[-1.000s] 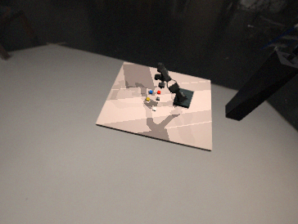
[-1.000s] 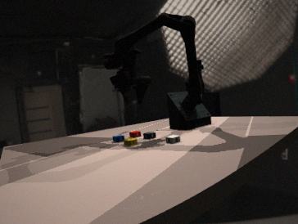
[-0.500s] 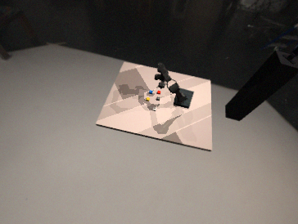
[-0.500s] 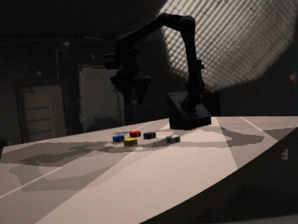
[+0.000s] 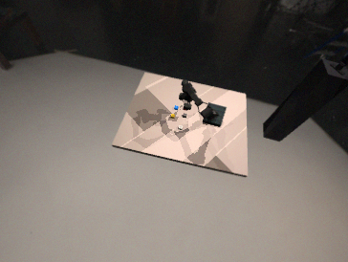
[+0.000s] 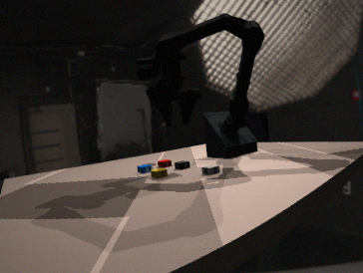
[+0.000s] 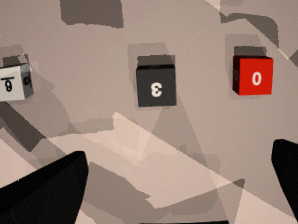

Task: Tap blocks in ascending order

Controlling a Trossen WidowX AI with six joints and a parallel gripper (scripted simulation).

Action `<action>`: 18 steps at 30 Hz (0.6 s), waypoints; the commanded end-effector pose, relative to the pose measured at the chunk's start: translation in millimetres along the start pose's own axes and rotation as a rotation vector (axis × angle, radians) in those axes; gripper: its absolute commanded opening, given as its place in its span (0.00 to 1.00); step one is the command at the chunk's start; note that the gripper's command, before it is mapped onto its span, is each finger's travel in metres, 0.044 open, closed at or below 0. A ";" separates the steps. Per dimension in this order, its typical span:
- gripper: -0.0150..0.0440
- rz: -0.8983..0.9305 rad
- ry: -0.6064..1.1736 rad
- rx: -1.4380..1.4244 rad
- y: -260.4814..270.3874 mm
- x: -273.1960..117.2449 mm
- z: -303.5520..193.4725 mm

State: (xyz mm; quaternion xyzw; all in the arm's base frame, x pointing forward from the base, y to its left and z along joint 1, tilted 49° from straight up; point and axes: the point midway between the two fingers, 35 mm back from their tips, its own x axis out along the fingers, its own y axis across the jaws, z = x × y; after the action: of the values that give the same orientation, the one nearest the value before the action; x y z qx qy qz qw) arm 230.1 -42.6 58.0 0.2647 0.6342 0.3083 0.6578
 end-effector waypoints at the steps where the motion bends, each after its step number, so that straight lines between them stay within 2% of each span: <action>1: 0.93 0.008 0.000 0.015 2.5 1.2 -2.8; 15: 0.93 0.008 0.000 0.015 2.5 1.2 -2.8; 18: 0.93 -0.001 0.000 0.018 26.0 -0.3 6.1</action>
State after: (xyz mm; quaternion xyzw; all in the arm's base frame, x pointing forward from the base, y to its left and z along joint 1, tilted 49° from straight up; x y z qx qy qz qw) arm 227.9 -36.8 62.1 0.2751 0.6391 0.3025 0.6515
